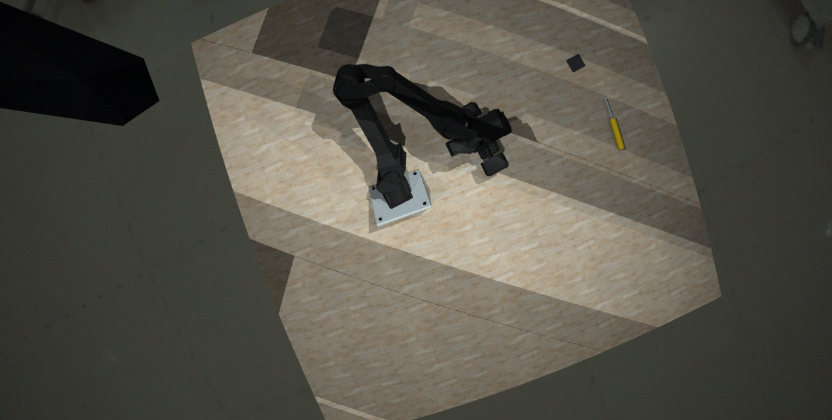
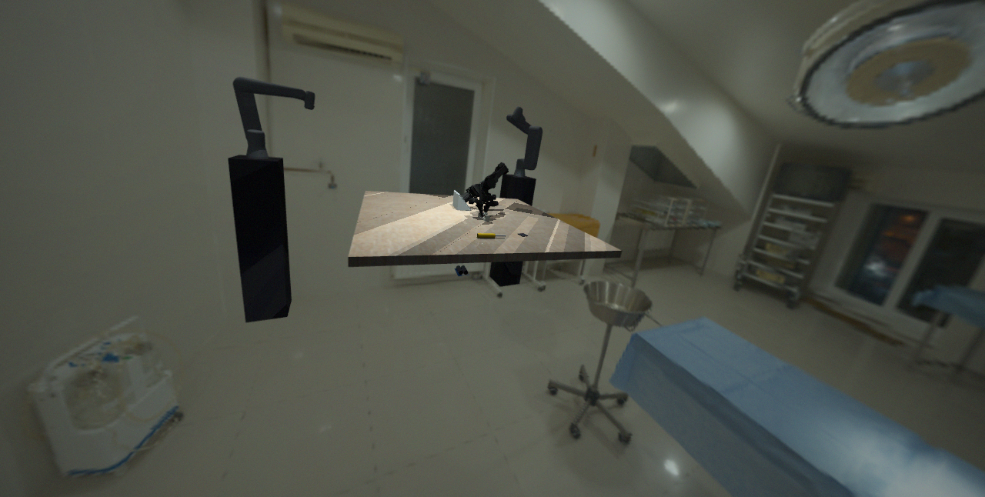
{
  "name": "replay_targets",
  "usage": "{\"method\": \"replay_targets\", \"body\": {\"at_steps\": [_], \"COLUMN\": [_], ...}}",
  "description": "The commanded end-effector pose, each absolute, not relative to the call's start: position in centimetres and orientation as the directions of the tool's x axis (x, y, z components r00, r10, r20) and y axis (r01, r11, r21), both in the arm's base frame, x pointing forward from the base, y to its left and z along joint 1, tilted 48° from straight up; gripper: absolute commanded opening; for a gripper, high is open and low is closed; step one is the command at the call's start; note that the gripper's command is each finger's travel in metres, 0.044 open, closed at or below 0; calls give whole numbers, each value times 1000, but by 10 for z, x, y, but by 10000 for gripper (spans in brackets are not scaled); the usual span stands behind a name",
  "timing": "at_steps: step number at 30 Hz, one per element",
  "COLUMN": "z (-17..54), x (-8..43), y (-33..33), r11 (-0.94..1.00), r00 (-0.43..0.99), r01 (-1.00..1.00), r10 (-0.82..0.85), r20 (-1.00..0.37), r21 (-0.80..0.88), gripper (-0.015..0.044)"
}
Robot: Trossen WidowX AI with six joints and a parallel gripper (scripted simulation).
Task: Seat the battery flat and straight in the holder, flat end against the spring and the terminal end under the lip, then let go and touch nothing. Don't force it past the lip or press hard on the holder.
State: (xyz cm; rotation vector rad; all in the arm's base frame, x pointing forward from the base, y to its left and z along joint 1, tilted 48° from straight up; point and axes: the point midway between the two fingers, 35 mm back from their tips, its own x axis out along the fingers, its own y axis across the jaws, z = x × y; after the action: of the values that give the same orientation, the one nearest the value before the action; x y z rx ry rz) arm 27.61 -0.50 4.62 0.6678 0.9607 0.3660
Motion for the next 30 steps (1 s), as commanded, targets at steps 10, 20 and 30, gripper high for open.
{"method": "replay_targets", "body": {"at_steps": [10,20,30], "z": [41,40,40], "x": [277,279,281], "y": [-5,-4,-3], "r11": [754,758,761], "r00": [461,411,358], "r01": [12,8,2], "r10": [579,593,605], "r20": [-672,-693,-711], "r21": [657,653,649], "gripper": [71,71,71]}}
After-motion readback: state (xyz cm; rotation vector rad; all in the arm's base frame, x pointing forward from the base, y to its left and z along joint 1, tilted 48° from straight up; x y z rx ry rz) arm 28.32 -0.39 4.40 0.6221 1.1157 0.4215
